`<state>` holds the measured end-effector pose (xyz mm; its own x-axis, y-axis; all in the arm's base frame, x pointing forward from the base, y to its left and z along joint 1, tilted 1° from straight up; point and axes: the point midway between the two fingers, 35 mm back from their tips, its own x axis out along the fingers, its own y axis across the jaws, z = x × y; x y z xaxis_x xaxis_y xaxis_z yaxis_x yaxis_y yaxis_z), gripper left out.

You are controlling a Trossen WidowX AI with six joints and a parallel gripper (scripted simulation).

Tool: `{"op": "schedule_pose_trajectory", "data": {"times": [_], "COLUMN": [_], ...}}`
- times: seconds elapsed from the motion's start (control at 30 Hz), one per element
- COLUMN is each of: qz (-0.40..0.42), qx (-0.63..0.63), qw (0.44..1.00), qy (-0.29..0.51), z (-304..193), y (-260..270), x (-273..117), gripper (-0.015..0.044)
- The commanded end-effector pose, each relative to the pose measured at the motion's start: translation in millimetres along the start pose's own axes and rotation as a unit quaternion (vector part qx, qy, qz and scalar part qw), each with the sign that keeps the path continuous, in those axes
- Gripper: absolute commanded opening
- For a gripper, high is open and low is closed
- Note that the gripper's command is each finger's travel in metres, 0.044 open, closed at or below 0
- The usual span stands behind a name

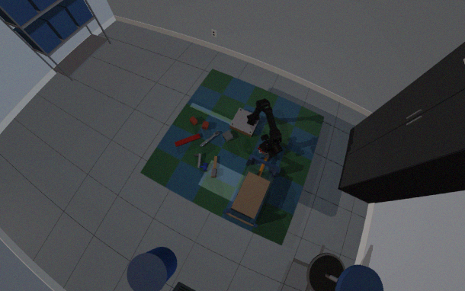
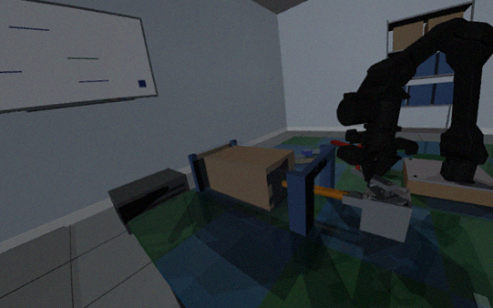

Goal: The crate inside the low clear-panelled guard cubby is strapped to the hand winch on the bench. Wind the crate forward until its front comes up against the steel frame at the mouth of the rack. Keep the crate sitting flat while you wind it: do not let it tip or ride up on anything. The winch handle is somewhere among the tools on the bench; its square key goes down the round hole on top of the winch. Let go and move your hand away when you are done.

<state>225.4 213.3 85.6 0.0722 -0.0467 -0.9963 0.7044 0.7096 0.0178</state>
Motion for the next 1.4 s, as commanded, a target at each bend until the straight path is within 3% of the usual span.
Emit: {"op": "schedule_pose_trajectory", "data": {"times": [0.0, 1.37], "qz": [-0.003, -0.021], "qx": [0.024, 0.219], "qw": [1.0, 0.976], "qy": [0.001, -0.003], "z": [-1, -6], "y": [-2, -19], "x": [1, 5], "gripper": [0.0, 0.0]}}
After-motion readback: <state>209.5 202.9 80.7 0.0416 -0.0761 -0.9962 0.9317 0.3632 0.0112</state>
